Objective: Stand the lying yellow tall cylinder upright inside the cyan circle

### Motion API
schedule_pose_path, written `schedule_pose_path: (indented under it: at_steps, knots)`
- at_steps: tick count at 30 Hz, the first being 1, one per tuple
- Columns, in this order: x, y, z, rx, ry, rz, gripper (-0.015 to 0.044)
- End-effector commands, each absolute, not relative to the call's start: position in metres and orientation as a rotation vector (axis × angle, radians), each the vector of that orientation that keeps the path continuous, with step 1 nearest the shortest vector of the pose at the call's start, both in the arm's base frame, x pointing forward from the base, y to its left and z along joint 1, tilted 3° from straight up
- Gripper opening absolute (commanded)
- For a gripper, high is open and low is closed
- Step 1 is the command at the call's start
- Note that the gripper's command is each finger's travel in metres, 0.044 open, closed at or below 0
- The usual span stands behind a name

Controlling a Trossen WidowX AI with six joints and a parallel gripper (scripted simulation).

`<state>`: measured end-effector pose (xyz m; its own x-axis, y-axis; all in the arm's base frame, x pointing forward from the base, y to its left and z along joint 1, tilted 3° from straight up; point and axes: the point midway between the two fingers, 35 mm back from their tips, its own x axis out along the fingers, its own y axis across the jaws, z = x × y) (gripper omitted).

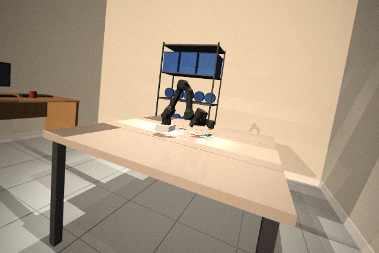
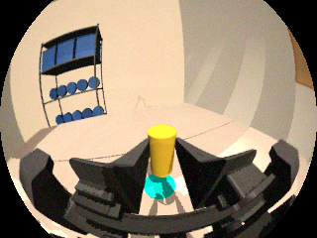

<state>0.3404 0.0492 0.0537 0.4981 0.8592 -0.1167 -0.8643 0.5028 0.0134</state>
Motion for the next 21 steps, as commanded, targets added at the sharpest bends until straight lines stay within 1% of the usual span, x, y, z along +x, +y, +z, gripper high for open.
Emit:
schedule_pose_path:
  at_steps: [1, 16, 21]
  knots:
    - [0.339, 0.050, 0.044, -0.051, 0.110, 1.047, 0.0105]
    - [0.334, 0.048, 0.008, -0.046, 0.116, 1.044, 0.0105]
    - [0.334, 0.047, 0.006, -0.045, 0.117, 1.043, 0.0105]
